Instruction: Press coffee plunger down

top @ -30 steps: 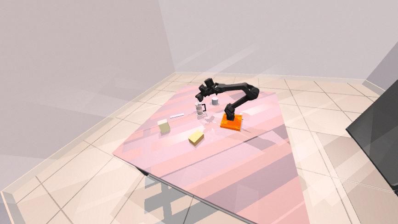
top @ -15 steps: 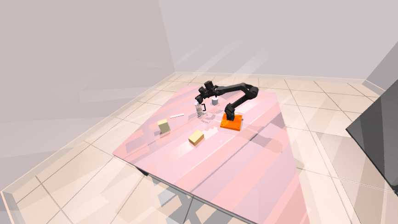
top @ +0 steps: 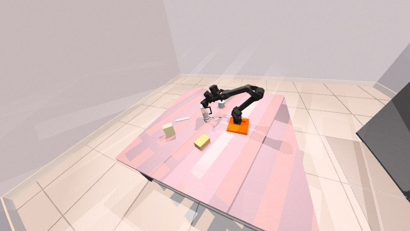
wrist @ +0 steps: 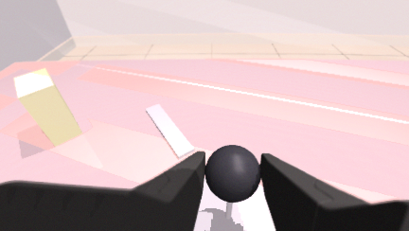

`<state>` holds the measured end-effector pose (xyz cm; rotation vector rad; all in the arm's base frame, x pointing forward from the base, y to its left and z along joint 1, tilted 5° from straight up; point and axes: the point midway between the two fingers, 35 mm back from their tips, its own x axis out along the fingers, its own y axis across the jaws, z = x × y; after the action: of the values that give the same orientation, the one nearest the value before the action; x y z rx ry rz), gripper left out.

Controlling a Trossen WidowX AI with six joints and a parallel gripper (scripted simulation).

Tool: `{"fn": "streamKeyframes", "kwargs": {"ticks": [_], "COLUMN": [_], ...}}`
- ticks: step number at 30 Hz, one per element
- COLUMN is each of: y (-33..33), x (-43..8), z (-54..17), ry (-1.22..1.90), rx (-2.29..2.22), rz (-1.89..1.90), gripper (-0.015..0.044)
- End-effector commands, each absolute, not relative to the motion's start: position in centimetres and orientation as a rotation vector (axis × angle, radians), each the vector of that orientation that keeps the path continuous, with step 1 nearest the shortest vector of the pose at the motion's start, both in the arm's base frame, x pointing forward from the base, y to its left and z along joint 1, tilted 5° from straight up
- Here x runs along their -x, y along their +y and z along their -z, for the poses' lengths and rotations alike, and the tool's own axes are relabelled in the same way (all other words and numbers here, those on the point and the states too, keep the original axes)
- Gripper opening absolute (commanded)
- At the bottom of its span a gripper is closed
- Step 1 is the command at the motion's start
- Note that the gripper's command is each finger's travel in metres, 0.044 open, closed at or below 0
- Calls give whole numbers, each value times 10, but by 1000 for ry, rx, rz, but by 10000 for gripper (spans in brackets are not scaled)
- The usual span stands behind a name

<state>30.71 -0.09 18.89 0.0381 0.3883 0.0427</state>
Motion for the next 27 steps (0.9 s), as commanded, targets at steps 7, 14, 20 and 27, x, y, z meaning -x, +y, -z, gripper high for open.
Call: {"fn": "streamKeyframes", "kwargs": {"ticks": [7,14,20,27], "y": [0,0,0,0], "x": [-309,-310,-311,-312], "z": [-172,-173,-173,-174], "ry": [446,446,446,446], "rx": [-52,-52,-52,-52], "rz": [-43,-43,-43,-43], "gripper": [117,117,117,117]}}
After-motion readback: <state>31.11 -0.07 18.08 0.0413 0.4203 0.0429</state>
